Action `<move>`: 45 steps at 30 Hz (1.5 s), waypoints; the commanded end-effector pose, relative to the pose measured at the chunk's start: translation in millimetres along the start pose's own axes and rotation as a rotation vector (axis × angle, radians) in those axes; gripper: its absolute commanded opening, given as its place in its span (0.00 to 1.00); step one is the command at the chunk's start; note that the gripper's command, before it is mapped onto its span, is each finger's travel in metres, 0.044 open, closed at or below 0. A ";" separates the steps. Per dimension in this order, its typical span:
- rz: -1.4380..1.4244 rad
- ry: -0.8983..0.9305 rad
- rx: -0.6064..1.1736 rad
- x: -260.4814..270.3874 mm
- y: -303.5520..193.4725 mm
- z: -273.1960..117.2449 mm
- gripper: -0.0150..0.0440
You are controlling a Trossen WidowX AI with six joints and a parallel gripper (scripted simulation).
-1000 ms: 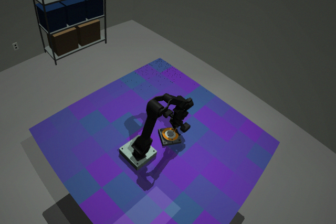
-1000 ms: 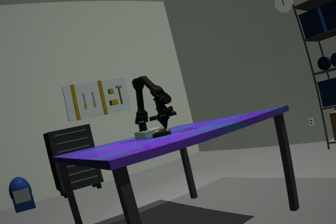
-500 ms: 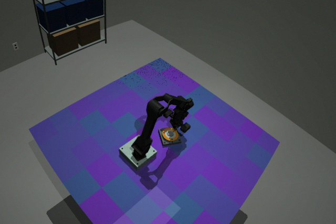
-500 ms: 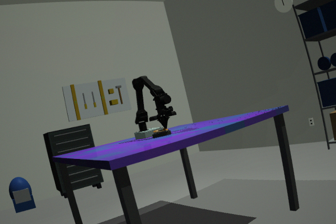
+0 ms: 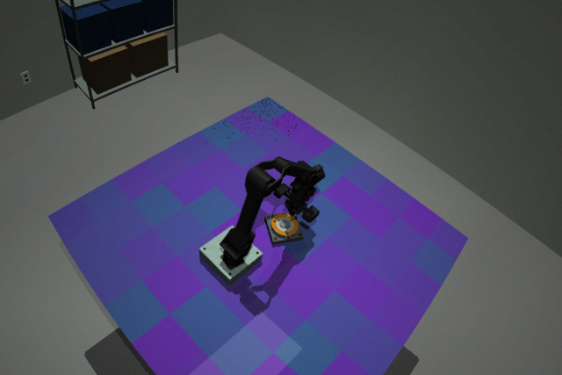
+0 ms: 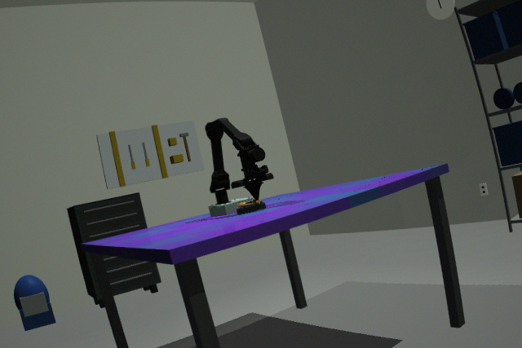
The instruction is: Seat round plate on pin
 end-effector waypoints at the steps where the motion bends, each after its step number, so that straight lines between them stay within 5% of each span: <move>1: 0.006 -0.010 0.002 -6.7 -0.6 0.2 0.25; 45: 0.006 -0.013 0.004 -40.8 -19.7 -1.0 0.25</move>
Point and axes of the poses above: the point midway between the two fingers, 35 mm back from their tips, its own z axis out along the fingers, its own x axis across the jaws, y = z × x, the point moved 4 cm from there along -z, back along the fingers, and after that the axes turned 5 degrees about -z, right-handed, at the moved point
